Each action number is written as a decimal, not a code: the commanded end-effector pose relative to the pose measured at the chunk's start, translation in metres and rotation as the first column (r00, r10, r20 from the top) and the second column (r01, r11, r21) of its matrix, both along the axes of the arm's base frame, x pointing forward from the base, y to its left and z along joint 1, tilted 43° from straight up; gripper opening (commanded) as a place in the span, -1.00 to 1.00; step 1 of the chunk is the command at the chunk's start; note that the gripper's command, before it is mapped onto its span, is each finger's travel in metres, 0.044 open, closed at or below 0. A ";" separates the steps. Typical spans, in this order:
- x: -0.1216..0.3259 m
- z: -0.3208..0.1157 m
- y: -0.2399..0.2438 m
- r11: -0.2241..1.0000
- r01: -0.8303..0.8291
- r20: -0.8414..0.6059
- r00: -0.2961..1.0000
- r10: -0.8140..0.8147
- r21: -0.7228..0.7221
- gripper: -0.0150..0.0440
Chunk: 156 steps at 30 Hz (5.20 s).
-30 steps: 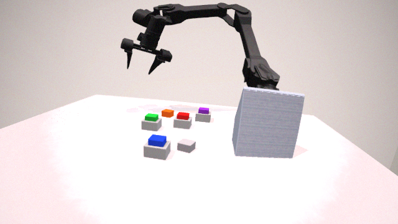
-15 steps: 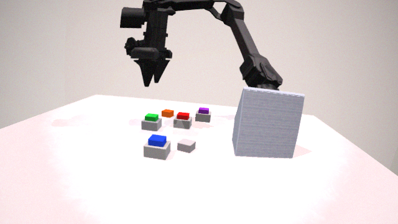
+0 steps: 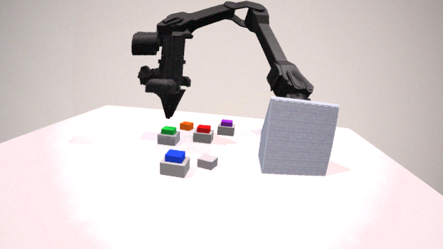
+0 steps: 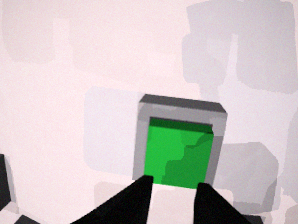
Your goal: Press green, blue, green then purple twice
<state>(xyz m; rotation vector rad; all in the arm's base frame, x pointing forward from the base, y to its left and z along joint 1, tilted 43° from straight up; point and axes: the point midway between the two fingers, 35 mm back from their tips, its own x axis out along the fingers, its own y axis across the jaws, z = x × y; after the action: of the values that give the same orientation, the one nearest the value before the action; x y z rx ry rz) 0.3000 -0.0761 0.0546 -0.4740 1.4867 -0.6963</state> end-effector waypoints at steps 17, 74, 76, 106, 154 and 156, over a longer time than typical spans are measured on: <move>0.000 -0.013 -0.013 1.000 -0.005 -0.001 1.000 0.005 -0.005 -0.42; -0.022 -0.040 0.140 0.999 -0.039 -0.029 0.999 0.040 0.021 -0.42; -0.032 -0.056 0.156 1.000 -0.021 -0.015 1.000 0.021 0.015 -0.42; -0.044 -0.132 0.110 1.000 -0.005 -0.002 1.000 0.005 0.005 -0.42; -0.002 -0.002 0.097 1.000 -0.011 -0.001 1.000 0.011 0.020 -0.42; 0.003 0.022 0.069 1.000 -0.009 -0.001 1.000 0.009 0.011 -0.42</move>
<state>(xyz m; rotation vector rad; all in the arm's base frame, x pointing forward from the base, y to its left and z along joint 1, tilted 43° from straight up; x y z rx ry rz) 0.2943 0.0294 0.0423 -0.4734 1.4999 -0.6676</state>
